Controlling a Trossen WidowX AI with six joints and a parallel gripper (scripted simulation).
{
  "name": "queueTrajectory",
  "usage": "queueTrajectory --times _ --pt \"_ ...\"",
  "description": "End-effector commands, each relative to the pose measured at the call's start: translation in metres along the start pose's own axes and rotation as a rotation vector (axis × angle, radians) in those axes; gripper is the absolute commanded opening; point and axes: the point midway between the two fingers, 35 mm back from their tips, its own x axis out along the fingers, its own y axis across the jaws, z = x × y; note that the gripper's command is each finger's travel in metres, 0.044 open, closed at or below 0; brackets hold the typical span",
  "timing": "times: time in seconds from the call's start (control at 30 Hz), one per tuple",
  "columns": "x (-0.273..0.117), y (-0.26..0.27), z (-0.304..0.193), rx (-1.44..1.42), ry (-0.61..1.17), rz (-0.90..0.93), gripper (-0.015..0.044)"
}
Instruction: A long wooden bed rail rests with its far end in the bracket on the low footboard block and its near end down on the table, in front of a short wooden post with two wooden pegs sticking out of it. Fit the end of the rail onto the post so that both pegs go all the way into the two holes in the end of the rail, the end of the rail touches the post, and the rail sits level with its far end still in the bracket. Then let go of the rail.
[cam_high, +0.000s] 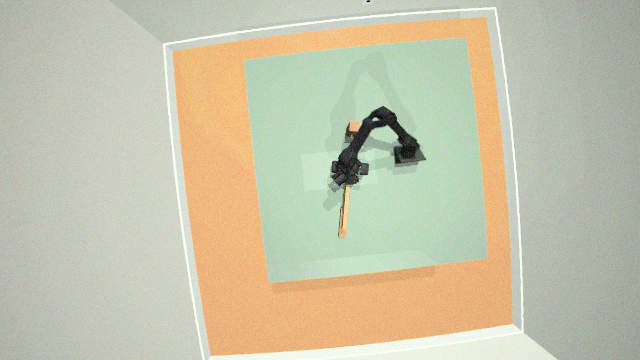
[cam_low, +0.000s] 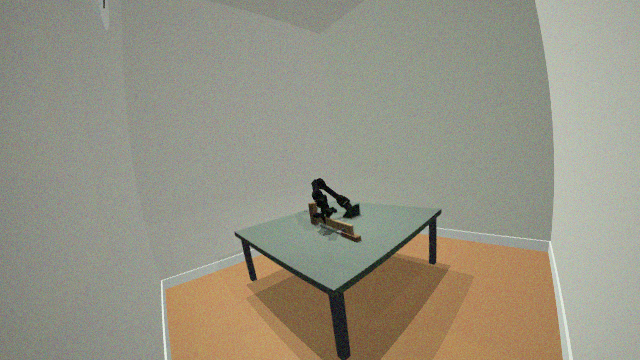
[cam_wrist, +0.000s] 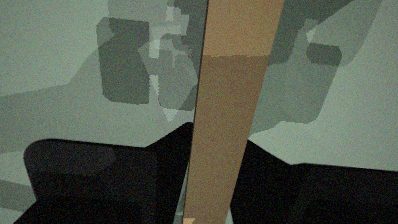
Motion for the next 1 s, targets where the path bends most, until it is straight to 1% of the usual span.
queueTrajectory --times 0.0,0.33,0.97 --pt "-0.0103 -0.0026 0.0043 0.002 -0.022 -0.012 0.0000" --pt "-0.0141 -0.0026 0.0042 0.002 -0.022 -0.012 0.0000" --pt "-0.0058 -0.0014 0.0043 0.002 -0.022 -0.012 0.0000"
